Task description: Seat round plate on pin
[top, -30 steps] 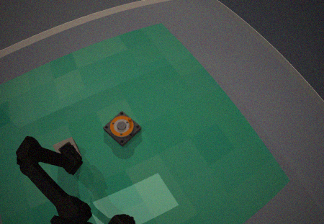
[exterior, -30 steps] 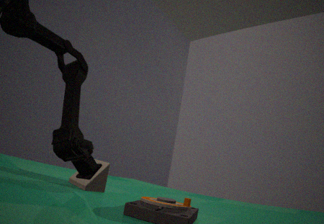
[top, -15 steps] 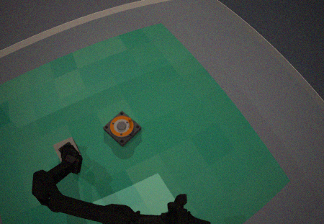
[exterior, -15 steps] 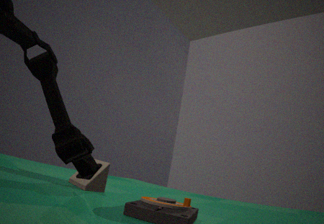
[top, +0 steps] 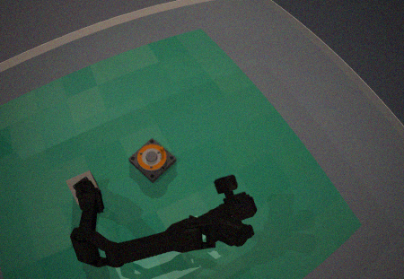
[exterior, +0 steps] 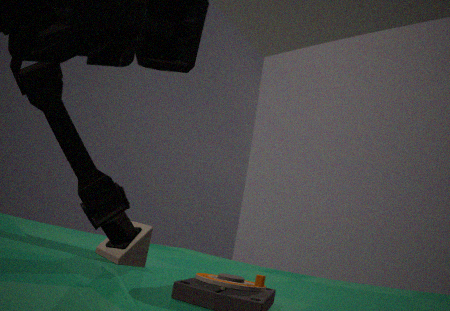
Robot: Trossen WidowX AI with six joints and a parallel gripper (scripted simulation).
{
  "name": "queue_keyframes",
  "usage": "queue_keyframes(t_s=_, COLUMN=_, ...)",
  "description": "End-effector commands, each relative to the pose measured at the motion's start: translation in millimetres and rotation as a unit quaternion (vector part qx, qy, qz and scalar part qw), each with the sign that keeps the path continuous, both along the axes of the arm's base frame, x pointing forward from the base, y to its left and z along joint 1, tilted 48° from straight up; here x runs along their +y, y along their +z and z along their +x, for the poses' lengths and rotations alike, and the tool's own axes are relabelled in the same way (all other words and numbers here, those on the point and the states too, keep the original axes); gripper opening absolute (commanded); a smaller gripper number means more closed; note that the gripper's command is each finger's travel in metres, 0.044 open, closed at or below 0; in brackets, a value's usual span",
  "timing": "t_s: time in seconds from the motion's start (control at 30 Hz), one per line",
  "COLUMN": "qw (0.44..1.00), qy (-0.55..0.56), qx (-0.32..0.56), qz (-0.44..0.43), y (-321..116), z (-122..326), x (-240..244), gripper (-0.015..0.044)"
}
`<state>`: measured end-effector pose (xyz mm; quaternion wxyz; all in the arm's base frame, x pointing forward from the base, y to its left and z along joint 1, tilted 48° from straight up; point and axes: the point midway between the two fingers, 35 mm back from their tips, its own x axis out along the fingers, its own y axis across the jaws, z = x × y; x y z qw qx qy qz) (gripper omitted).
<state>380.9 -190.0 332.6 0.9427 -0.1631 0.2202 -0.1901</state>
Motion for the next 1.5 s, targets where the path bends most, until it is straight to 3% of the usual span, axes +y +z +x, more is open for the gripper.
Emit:
queue_keyframes(t_s=0.0, qw=0.992, qy=-0.02, qx=0.084, qz=0.09, y=-66, z=25, x=28, gripper=0.0)
queue_keyframes(t_s=0.33, qw=0.926, qy=-0.127, qx=0.312, qz=0.173, y=-212, z=26, x=120, gripper=0.0)
queue_keyframes(t_s=0.47, qw=0.9, qy=-0.168, qx=0.372, qz=0.151, y=-246, z=12, x=147, gripper=0.0)
queue_keyframes(t_s=0.63, qw=0.851, qy=-0.25, qx=0.461, qz=0.03, y=-298, z=-30, x=196, gripper=0.0)
queue_keyframes(t_s=0.83, qw=0.834, qy=-0.275, qx=0.475, qz=-0.053, y=-309, z=-46, x=212, gripper=0.0)
queue_keyframes(t_s=1.47, qw=0.834, qy=-0.276, qx=0.474, qz=-0.054, y=-339, z=-51, x=175, gripper=0.0)
